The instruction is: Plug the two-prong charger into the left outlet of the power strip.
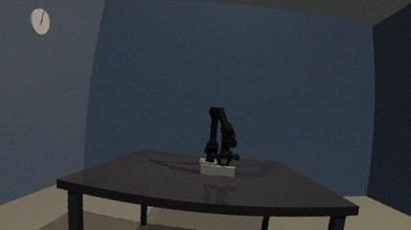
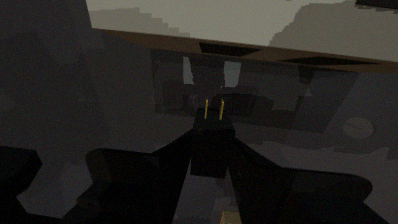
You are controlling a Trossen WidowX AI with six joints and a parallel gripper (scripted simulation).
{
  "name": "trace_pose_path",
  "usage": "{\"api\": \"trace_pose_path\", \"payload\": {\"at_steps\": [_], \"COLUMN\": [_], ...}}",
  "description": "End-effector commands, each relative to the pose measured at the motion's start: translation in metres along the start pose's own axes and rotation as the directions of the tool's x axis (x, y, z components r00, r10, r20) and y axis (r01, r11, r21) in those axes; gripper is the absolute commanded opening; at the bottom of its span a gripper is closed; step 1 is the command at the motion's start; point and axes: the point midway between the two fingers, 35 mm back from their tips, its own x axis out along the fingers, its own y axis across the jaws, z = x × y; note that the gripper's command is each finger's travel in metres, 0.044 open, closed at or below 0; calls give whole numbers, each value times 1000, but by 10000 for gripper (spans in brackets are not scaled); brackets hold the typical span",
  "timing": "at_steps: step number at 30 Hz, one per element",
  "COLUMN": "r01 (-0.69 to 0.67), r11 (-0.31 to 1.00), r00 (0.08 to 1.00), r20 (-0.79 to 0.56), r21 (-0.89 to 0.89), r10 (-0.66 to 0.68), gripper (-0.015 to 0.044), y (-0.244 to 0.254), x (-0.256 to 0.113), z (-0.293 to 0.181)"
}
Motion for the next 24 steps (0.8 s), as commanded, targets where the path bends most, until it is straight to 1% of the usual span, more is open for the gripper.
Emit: {"api": "trace_pose_path", "payload": {"at_steps": [1,14,24], "r01": [-7,-8,-8], "r11": [1000,999,999], "r00": [1000,1000,1000], "r20": [2,3,3], "r21": [9,36,37], "r10": [7,8,8], "gripper": [0,0,0], "y": [0,-1,-1], "x": [0,0,0], "z": [7,24,25]}}
